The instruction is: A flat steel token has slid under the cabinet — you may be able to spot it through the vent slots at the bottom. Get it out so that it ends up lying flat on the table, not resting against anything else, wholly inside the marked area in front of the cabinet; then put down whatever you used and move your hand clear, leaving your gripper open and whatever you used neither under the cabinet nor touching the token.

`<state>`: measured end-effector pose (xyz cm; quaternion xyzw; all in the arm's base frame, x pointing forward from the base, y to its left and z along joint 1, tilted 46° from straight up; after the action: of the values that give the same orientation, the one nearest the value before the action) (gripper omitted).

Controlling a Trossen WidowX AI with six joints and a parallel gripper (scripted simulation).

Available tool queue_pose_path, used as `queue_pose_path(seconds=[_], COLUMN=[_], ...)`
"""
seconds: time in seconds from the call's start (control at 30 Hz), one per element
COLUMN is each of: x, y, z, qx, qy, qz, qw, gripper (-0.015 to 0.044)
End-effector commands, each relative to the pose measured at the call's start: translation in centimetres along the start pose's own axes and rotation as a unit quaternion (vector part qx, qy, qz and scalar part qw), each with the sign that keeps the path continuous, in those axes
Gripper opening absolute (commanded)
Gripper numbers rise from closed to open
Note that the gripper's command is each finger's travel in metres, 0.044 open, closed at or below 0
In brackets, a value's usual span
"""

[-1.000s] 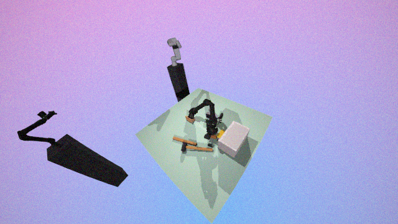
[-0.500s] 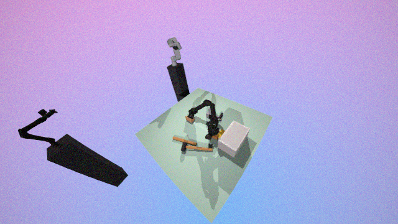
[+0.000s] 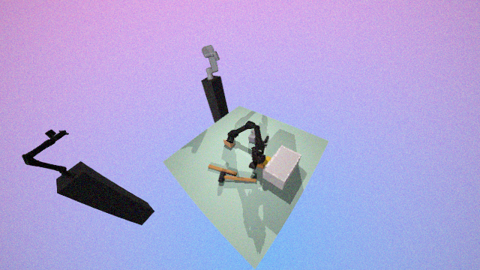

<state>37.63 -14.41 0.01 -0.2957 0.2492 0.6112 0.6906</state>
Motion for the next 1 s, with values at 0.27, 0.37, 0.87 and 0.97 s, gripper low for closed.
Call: queue_pose_path(seconds=[0.27,0.37,0.87,0.97], x=[0.0,0.0,0.3,0.3], y=[-1.0,-1.2,-1.4,-1.3], z=[-0.2,-0.1,1.5,1.8], qx=[0.004,0.004,0.004,0.004], qy=[0.000,0.000,-0.001,-0.001], qz=[-0.002,-0.002,-0.002,-0.002], qw=[1.000,1.000,1.000,1.000], gripper=[0.0000,0.0000,0.0000,0.0000])
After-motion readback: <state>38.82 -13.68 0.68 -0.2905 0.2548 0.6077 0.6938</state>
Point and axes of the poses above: the point midway between the two fingers, 35 mm back from their tips, its own x axis out along the fingers, its own z axis across the jaws, y = z × x, the point moved 5 cm from there along -x, back along the fingers, and after that the axes turned 6 degrees about x, right-handed, at the moved point
